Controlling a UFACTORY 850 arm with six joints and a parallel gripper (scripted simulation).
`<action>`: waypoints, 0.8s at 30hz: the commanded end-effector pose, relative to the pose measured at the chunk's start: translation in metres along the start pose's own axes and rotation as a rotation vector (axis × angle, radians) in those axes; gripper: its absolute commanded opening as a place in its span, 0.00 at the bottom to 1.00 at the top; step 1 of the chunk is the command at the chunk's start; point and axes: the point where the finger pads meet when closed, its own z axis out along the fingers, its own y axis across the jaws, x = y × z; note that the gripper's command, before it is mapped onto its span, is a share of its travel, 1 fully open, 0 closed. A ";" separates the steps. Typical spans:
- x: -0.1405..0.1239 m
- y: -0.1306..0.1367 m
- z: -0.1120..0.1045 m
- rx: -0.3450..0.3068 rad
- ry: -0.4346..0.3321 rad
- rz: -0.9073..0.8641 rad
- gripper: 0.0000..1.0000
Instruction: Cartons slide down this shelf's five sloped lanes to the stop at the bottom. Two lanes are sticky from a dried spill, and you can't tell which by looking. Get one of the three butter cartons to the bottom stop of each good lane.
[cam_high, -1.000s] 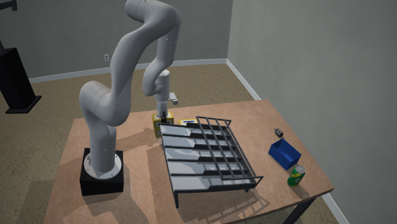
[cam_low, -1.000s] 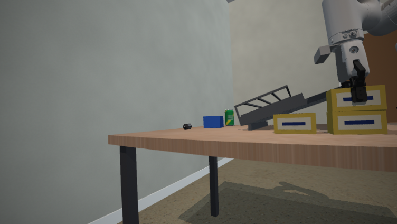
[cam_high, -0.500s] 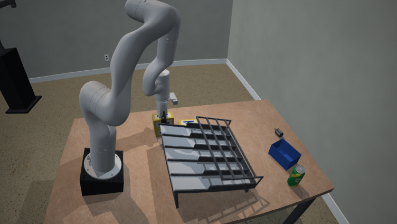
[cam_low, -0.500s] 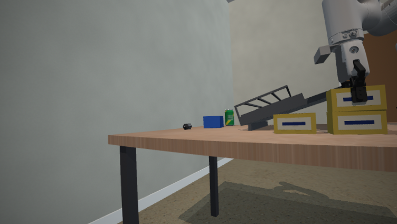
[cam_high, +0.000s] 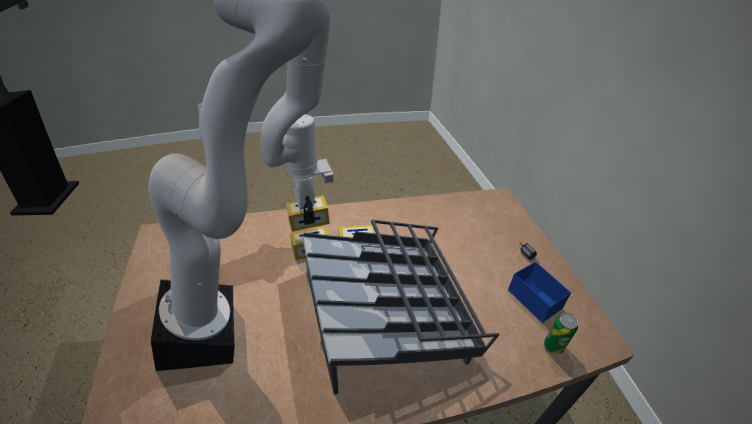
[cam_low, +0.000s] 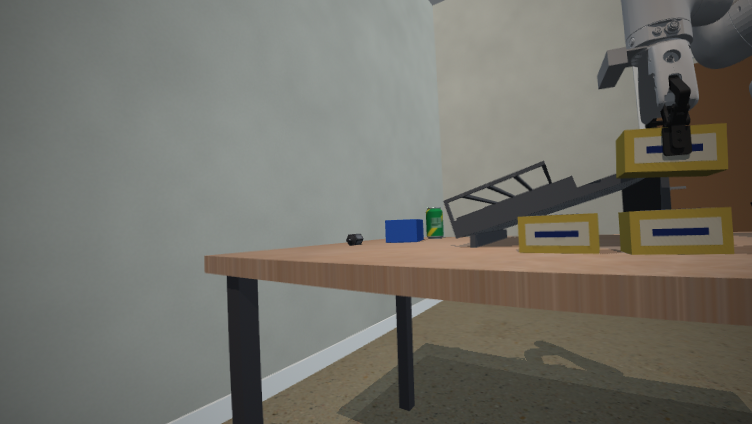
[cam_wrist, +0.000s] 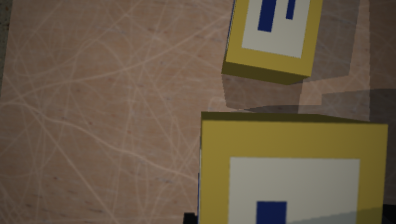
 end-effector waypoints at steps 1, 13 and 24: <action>0.001 0.000 -0.046 -0.024 -0.027 -0.002 0.00; 0.001 -0.002 -0.116 -0.025 -0.027 0.060 0.00; 0.002 -0.003 -0.145 -0.025 -0.027 0.060 0.00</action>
